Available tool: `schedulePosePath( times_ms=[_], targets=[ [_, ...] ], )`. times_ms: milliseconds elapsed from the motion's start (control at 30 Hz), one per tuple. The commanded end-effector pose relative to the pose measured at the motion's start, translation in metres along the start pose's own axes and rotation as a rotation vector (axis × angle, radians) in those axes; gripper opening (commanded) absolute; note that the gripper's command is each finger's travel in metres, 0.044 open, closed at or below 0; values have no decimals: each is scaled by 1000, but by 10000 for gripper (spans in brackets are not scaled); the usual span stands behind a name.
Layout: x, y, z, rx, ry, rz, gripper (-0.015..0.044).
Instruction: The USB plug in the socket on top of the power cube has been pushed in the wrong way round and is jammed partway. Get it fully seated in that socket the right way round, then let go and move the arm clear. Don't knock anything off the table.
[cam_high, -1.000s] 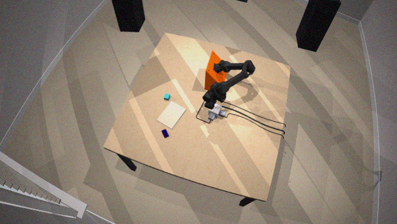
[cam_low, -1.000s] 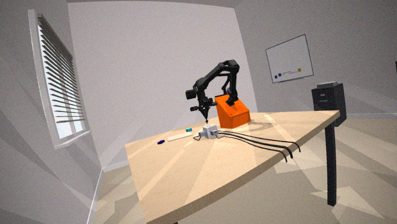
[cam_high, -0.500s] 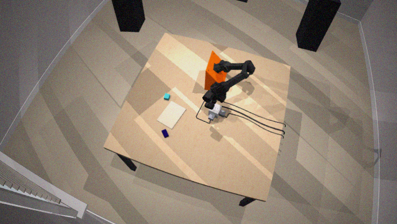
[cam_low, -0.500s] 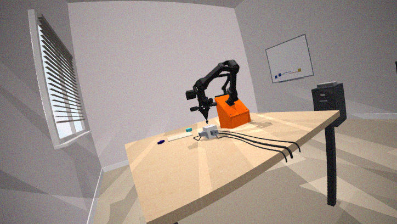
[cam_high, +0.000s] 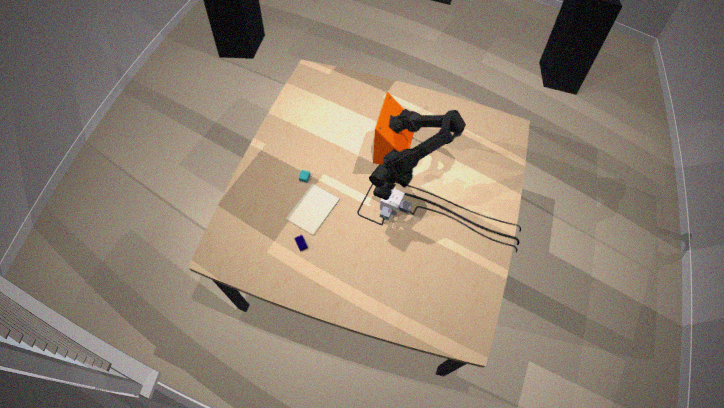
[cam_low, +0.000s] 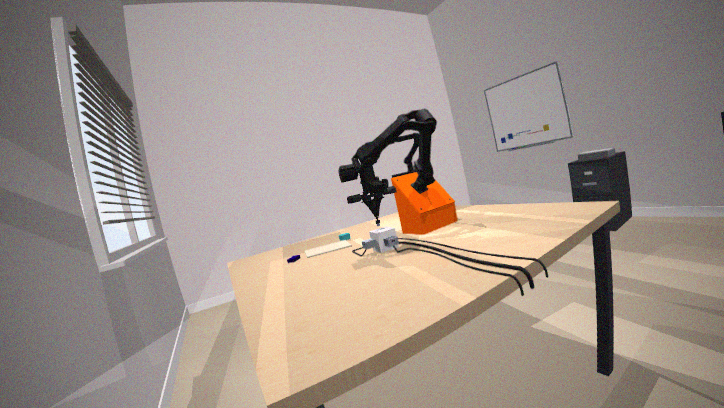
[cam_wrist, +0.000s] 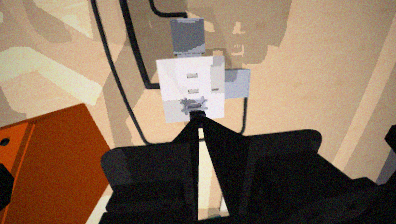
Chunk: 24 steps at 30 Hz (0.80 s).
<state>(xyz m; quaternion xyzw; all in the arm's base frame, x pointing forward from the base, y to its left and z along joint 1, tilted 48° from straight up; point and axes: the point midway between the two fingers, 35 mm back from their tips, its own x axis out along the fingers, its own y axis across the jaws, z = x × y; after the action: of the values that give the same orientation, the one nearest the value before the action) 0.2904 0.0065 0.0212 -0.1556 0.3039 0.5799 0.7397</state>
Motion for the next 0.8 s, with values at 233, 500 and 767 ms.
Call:
schedulePosePath(
  times_ms=[233, 500, 767],
  targets=[
    [2, 1, 1, -9, -10, 2, 0],
    [3, 1, 1, -12, -15, 2, 0],
    [4, 1, 2, -15, -20, 2, 0]
  ],
)
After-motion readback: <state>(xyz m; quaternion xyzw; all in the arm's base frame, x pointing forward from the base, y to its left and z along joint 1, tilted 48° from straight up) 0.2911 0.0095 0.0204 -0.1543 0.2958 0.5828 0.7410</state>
